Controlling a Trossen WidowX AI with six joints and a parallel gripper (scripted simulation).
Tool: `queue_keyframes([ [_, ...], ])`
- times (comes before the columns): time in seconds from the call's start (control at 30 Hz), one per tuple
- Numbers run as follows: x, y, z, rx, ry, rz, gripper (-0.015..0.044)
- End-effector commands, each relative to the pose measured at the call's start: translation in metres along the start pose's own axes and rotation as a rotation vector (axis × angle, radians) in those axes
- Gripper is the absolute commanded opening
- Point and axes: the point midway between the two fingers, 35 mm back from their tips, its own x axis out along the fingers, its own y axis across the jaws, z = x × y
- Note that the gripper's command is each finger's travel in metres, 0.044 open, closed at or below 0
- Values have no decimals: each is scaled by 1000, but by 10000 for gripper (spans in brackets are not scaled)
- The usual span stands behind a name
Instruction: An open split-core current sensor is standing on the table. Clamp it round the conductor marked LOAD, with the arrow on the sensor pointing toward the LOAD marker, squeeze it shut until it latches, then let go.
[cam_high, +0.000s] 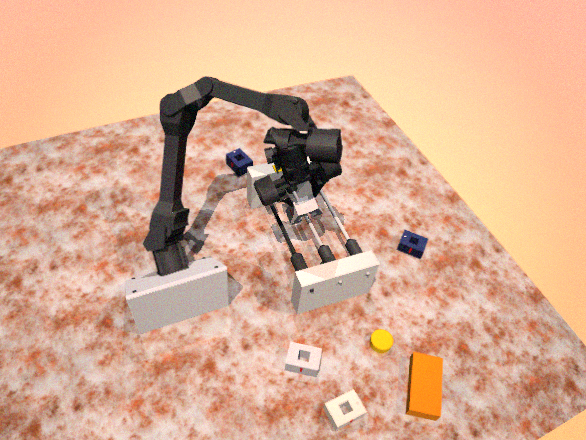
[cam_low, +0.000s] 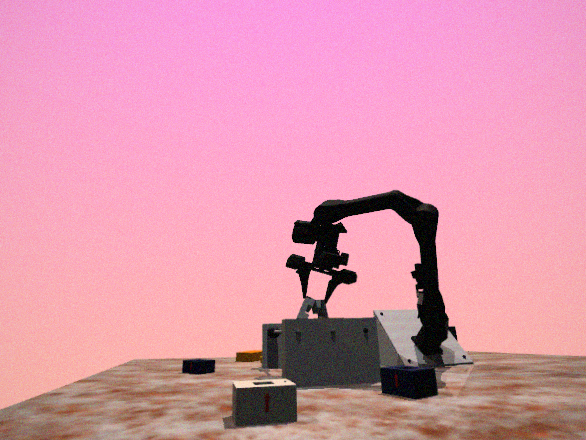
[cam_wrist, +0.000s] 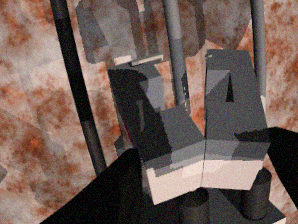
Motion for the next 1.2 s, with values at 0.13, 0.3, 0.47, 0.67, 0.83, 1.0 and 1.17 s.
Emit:
queue_keyframes([
  [0.13,13,-1,0,4,-4,-2,0],
  [0.3,21,-1,0,4,-4,-2,0],
  [0.47,29,-1,0,4,-4,-2,0],
  [0.67,38,-1,1,3,-5,-3,0],
  [0.83,46,-1,1,3,-6,-3,0],
  [1.0,46,-2,2,0,-8,-2,0],
  [1.17,46,-2,2,0,-8,-2,0],
])
